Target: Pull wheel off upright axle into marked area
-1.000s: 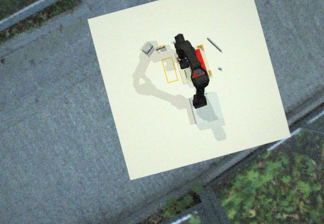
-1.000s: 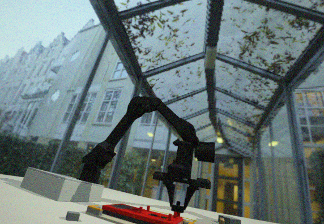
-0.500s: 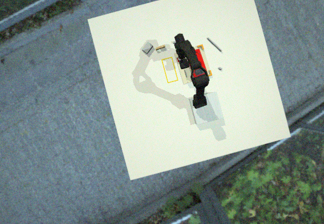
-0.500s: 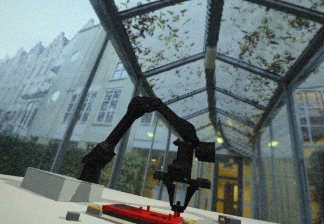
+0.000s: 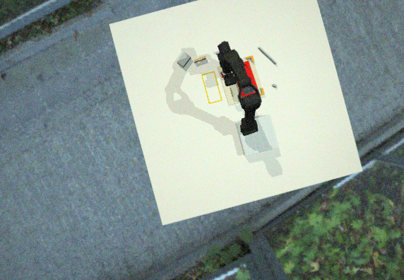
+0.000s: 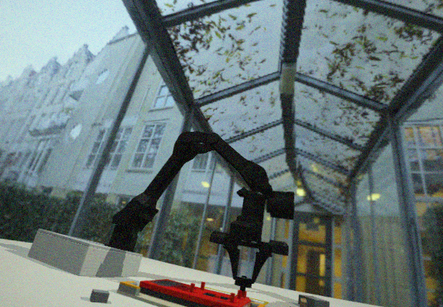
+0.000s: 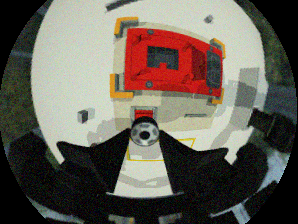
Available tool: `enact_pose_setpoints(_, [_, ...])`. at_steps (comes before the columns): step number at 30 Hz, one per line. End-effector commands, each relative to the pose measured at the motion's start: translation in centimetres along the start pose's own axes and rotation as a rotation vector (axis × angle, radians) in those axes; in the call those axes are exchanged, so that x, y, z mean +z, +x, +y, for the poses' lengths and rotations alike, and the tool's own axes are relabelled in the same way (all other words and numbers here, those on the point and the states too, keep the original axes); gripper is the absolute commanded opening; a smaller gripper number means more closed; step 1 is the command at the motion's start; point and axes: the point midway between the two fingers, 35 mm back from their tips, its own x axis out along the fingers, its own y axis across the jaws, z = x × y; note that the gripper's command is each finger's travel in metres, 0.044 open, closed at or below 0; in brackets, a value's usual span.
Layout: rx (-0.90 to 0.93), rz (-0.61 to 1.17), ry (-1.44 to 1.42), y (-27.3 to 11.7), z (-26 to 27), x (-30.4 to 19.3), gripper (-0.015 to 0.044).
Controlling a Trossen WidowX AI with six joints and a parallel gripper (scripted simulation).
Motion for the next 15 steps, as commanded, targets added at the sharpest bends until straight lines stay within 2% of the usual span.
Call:
enact_pose_setpoints(1, [0.007,0.0,0.0,-0.5,0.05,-0.02,0.0])
enact_pose_setpoints(15, [0.007,0.0,0.0,-0.96,0.05,-0.02,0.0])
